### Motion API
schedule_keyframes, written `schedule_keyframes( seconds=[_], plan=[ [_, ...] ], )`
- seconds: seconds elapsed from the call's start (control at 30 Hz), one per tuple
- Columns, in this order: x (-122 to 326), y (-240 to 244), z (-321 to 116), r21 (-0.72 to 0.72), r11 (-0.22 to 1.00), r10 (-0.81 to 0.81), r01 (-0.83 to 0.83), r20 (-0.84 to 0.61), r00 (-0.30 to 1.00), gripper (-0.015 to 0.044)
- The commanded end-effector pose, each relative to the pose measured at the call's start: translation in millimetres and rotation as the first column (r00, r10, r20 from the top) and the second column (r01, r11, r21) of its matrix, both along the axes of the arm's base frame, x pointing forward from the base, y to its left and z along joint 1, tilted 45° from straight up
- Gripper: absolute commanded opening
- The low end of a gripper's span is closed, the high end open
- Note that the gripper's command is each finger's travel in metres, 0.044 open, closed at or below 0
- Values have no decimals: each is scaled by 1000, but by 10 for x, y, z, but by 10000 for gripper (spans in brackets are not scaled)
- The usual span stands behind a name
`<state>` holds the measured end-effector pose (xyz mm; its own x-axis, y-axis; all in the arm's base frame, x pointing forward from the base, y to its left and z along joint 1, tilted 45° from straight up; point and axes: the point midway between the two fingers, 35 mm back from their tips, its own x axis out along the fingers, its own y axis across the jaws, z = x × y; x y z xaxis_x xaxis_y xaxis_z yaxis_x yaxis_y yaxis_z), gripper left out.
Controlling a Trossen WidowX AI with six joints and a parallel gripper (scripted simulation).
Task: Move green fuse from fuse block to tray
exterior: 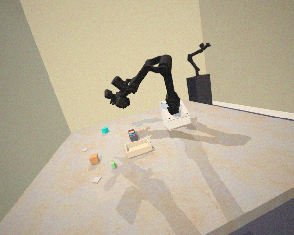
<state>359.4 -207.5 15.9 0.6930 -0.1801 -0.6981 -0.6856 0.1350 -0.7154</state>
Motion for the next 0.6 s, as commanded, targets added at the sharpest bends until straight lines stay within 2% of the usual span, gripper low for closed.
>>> schedule_keyframes(
  seconds=[0.0,0.1,0.17,0.27,0.37,0.43,0.57],
  plan=[
    [-59,798,-263,568,776,-133,273,-276,952,62],
    [-159,1137,-279,671,581,-155,460,-464,872,62],
    [-238,1353,-257,677,438,-150,592,-594,791,62],
    [-365,1655,-176,590,224,-114,775,-774,622,62],
    [-491,1928,-48,405,33,-48,914,-913,406,62],
    [-528,2074,57,293,-45,-9,955,-956,293,62],
    [-535,2100,76,271,-58,-1,961,-963,271,62]
  ],
)
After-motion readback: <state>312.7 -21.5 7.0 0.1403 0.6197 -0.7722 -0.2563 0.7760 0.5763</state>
